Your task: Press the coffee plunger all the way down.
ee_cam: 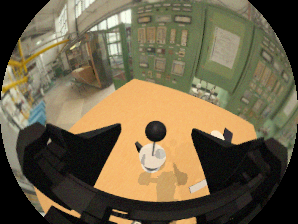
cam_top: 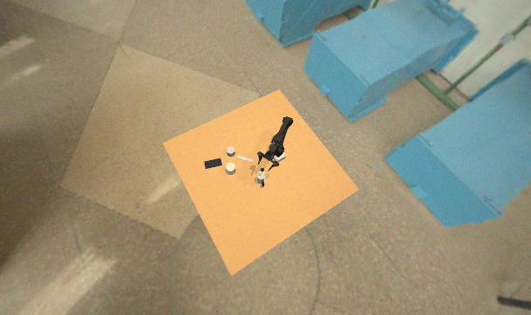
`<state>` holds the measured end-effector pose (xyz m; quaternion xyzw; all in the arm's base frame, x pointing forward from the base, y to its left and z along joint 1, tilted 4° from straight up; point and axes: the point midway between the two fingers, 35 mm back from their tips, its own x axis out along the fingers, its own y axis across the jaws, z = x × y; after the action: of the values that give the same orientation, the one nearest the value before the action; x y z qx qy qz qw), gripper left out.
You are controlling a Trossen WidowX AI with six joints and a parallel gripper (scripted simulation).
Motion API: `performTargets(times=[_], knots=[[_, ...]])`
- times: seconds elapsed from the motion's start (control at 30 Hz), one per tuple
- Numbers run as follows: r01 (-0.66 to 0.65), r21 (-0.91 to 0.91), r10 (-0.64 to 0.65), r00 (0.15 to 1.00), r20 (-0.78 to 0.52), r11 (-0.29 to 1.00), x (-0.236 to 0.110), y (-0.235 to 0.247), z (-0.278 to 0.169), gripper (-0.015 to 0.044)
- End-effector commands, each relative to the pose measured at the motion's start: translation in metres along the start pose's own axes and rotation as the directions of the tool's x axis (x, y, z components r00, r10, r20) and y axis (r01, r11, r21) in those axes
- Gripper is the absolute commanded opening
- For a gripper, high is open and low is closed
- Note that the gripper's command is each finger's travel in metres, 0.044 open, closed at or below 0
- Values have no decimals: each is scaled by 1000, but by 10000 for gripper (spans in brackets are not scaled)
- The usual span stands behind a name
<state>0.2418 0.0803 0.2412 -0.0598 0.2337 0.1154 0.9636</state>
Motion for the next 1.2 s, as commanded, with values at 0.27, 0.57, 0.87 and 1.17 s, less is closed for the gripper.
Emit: performTargets(times=[0.27,0.57,0.87,1.17], knots=[[-5,-6,5,1000,-10,1000,17,1,-3,387],[-5,-6,5,1000,-10,1000,17,1,-3,151],[-5,-6,5,1000,-10,1000,17,1,-3,120],[-5,-6,5,1000,-9,1000,22,1,-9,120]])
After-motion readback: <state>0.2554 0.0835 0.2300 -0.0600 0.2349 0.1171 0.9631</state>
